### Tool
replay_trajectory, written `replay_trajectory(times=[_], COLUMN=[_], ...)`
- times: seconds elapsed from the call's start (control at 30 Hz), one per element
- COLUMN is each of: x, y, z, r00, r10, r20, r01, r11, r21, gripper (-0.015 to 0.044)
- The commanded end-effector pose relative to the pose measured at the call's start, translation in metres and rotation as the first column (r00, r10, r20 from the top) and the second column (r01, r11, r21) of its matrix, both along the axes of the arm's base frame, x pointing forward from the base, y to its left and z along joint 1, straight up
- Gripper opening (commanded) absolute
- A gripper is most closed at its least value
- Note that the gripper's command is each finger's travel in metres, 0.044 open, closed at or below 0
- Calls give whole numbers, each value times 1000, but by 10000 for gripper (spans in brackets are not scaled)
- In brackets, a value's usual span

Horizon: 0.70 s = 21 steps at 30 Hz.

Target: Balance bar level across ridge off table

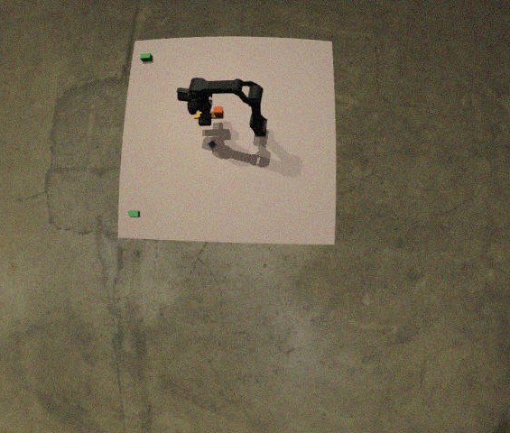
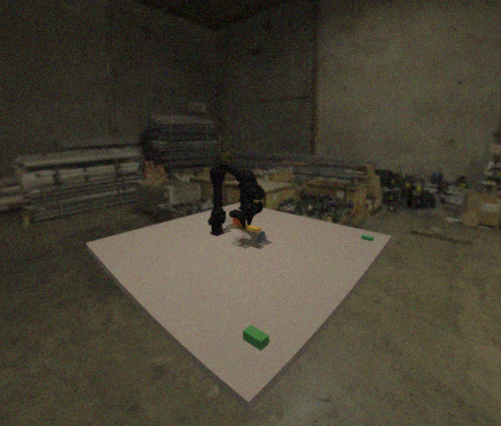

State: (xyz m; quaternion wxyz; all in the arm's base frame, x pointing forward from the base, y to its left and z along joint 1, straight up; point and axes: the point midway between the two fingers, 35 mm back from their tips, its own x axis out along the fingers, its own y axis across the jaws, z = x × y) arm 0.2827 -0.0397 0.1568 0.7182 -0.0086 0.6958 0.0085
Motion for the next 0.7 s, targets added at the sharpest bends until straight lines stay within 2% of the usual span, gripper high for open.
replay_trajectory(times=[0.0,0.33,0.67], x=[4,11,17], y=[6,27,51], z=[1,2,2], r00=[990,858,593], r10=[141,513,805], r20=[-1,-5,-12], r01=[-141,-513,-805], r11=[990,858,593], r21=[-8,-18,-26], gripper=[0,0,0])
